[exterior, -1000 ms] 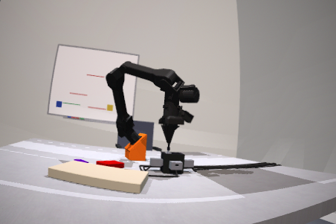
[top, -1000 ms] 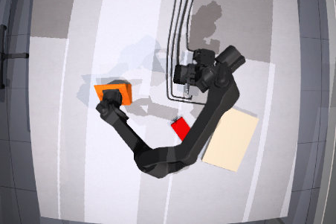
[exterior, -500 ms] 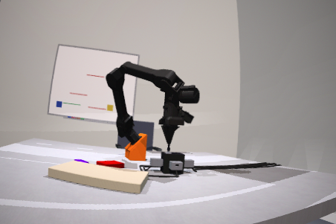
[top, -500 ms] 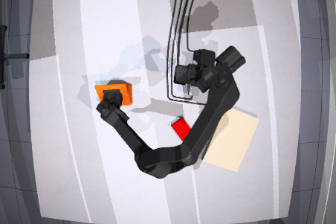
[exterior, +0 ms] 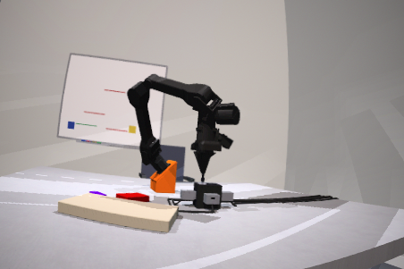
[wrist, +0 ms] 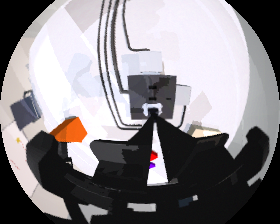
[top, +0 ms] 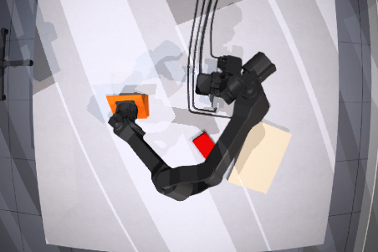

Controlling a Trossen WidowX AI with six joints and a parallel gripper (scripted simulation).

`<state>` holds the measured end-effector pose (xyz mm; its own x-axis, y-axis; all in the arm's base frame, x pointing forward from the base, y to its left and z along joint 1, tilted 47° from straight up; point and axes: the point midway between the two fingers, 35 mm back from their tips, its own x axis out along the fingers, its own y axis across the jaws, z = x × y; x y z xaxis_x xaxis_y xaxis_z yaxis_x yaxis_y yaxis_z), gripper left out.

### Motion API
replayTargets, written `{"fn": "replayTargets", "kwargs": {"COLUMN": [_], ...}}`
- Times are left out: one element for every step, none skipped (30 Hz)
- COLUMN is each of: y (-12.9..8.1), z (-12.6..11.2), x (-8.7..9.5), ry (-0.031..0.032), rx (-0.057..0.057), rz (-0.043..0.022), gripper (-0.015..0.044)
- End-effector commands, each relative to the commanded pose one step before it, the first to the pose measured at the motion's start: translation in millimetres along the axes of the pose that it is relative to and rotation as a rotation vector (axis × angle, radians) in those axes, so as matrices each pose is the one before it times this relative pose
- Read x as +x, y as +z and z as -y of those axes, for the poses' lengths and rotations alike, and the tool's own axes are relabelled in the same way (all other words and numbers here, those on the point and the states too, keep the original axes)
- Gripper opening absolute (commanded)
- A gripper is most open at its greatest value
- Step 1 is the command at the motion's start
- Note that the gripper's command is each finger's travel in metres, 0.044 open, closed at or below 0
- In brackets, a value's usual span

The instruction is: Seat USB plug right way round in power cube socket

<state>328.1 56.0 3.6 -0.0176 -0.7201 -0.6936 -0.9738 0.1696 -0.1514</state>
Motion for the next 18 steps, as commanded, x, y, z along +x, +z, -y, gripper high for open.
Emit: {"fn": "replayTargets", "kwargs": {"y": [-0.54,0.00,0.00,0.00,0.00,0.00,0.00,0.00,0.00,0.00,0.00,0.00,0.00,0.00,0.00,0.00,0.00,0.00], "z": [0.11,0.00,0.00,0.00,0.00,0.00,0.00,0.00,0.00,0.00,0.00,0.00,0.00,0.00,0.00,0.00,0.00,0.00], "x": [0.70,0.12,0.12,0.12,0.12,0.12,0.12,0.12,0.12,0.12,0.12,0.12,0.12,0.12,0.12,0.12,0.12,0.12], "ry": [-0.00291,0.00000,0.00000,0.00000,0.00000,0.00000,0.00000,0.00000,0.00000,0.00000,0.00000,0.00000,0.00000,0.00000,0.00000,0.00000,0.00000,0.00000], "rx": [-0.0054,0.0000,0.0000,0.0000,0.0000,0.0000,0.0000,0.0000,0.0000,0.0000,0.0000,0.0000,0.0000,0.0000,0.0000,0.0000,0.0000,0.0000], "rz": [-0.00255,0.00000,0.00000,0.00000,0.00000,0.00000,0.00000,0.00000,0.00000,0.00000,0.00000,0.00000,0.00000,0.00000,0.00000,0.00000,0.00000,0.00000], "gripper": [0.0000,0.0000,0.0000,0.0000,0.0000,0.0000,0.0000,0.0000,0.0000,0.0000,0.0000,0.0000,0.0000,0.0000,0.0000,0.0000,0.0000,0.0000]}}
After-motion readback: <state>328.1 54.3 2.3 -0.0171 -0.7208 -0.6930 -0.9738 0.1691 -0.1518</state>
